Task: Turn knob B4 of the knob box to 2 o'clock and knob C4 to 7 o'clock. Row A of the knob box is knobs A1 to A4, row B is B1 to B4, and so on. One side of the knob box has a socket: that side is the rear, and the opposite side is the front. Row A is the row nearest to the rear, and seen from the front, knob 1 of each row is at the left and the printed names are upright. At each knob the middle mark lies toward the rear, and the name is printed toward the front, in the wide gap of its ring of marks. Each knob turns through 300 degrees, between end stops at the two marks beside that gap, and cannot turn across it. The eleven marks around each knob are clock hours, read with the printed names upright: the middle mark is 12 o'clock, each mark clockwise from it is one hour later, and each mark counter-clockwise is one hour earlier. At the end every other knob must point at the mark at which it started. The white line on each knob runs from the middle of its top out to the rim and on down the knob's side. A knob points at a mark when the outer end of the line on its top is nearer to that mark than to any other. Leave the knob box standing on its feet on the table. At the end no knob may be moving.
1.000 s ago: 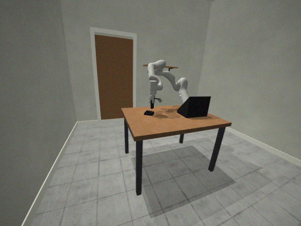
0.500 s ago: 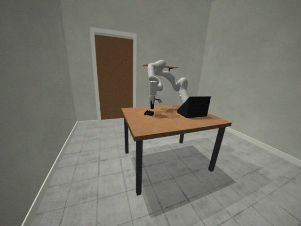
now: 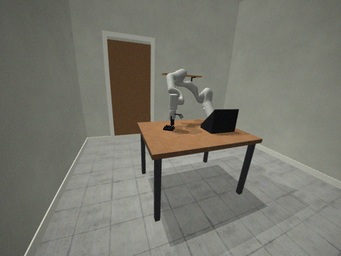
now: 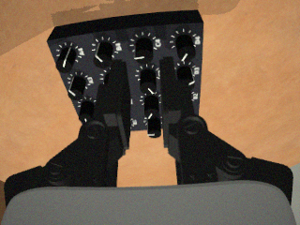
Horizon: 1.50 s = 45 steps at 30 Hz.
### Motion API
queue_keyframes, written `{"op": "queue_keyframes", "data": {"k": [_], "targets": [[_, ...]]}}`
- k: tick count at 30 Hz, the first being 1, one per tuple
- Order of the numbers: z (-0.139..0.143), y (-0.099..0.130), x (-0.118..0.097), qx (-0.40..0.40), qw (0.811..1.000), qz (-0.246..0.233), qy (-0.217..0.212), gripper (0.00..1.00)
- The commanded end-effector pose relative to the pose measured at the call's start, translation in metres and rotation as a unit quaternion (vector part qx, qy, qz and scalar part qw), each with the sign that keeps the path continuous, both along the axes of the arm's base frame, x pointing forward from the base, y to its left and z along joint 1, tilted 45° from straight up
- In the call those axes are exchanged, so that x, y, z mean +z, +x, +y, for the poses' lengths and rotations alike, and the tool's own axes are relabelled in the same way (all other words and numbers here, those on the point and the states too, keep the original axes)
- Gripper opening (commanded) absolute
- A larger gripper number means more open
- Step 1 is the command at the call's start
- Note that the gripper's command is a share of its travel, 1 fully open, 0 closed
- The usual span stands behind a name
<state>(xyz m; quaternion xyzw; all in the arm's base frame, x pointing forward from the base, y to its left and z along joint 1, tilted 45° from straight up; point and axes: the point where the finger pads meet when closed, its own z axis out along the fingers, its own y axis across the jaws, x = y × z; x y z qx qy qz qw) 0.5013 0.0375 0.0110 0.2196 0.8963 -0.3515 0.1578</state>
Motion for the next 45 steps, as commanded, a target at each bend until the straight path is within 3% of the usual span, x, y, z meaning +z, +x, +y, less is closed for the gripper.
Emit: {"op": "queue_keyframes", "data": {"k": [1, 45], "targets": [[-0.0029, 0.0011, -0.0032, 0.0, 1.0, -0.001, 0.0, 0.19], [-0.0107, 0.0022, -0.0112, 0.0, 1.0, -0.001, 0.0, 0.19]]}}
